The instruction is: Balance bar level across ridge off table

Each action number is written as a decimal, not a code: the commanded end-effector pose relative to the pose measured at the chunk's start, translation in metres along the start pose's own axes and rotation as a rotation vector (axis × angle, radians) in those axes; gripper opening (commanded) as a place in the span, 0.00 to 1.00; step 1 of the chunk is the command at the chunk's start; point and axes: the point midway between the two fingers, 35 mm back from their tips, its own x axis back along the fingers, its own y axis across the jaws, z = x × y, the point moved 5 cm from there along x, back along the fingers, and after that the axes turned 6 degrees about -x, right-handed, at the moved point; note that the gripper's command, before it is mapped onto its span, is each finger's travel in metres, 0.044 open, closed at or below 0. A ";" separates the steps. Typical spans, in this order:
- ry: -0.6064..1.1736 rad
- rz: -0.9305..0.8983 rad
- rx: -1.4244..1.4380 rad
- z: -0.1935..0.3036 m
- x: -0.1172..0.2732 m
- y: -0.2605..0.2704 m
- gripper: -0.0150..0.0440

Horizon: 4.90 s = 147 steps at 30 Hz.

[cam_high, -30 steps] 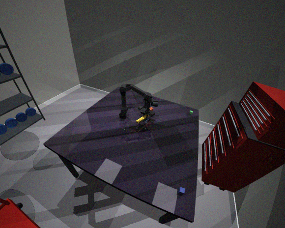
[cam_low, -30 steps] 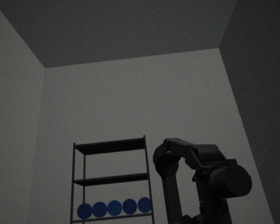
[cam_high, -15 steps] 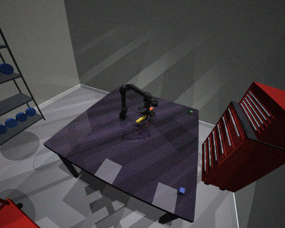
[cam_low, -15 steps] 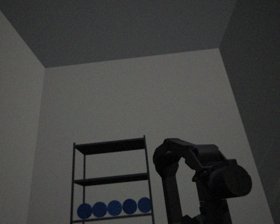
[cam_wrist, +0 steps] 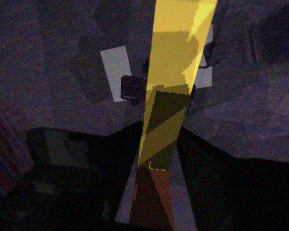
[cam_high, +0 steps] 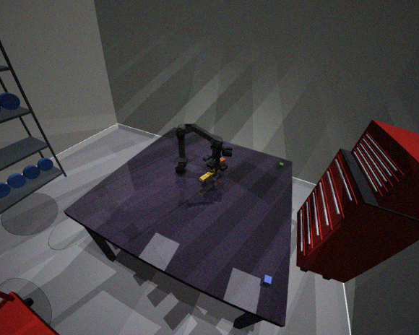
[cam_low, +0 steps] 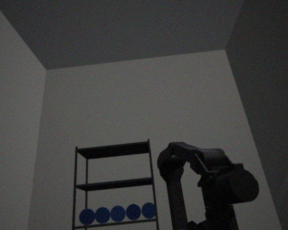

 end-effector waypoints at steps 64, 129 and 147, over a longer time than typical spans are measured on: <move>0.001 -0.002 -0.005 -0.001 -0.006 0.000 0.25; 0.003 -0.003 -0.002 -0.001 -0.003 0.000 0.54; 0.003 -0.003 -0.002 -0.001 -0.003 0.000 0.54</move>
